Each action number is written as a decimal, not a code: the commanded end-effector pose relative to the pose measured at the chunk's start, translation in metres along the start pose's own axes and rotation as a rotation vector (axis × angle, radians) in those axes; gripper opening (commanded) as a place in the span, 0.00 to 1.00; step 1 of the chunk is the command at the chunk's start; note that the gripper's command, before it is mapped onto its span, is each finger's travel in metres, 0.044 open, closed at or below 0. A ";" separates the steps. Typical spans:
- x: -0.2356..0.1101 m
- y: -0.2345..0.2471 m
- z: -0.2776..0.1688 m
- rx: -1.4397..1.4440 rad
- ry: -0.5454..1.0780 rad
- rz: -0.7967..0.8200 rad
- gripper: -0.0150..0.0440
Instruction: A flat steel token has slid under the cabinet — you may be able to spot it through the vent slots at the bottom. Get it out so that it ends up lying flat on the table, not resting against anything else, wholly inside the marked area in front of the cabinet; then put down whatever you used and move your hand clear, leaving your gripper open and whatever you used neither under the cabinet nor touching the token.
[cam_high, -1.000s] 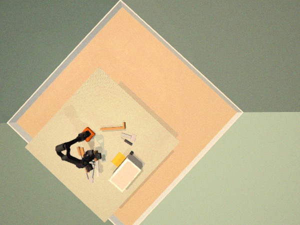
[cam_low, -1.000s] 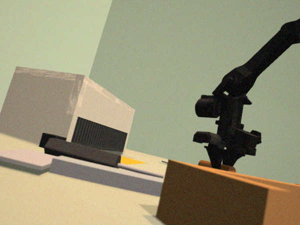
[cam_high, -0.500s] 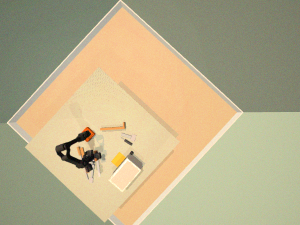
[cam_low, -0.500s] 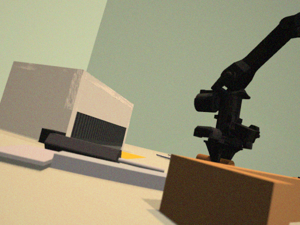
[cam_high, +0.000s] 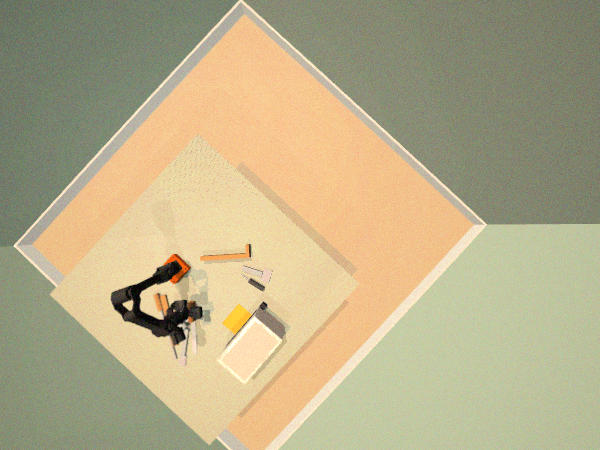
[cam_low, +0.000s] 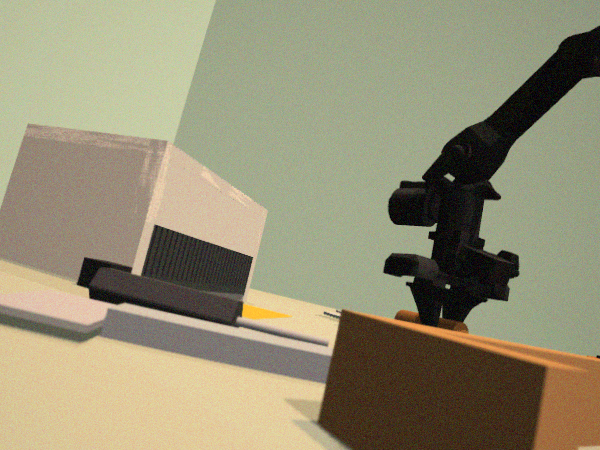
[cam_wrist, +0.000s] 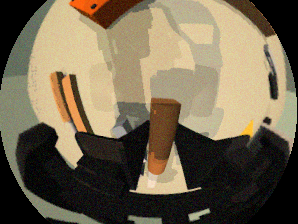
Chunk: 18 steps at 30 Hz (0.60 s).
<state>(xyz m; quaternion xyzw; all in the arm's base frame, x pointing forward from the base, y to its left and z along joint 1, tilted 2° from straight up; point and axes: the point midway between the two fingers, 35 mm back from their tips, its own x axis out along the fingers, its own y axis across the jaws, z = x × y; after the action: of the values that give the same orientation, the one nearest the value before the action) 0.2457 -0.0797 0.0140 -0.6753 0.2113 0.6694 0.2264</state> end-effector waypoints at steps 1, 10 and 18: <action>-0.001 0.001 -0.002 0.041 0.005 0.003 0.25; -0.001 0.001 -0.002 0.114 0.005 0.002 0.25; -0.001 0.001 -0.002 0.178 0.005 0.002 0.25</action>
<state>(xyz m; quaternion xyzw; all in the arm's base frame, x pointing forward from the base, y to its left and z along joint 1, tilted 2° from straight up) 0.2473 -0.0777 0.0144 -0.6591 0.2526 0.6528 0.2750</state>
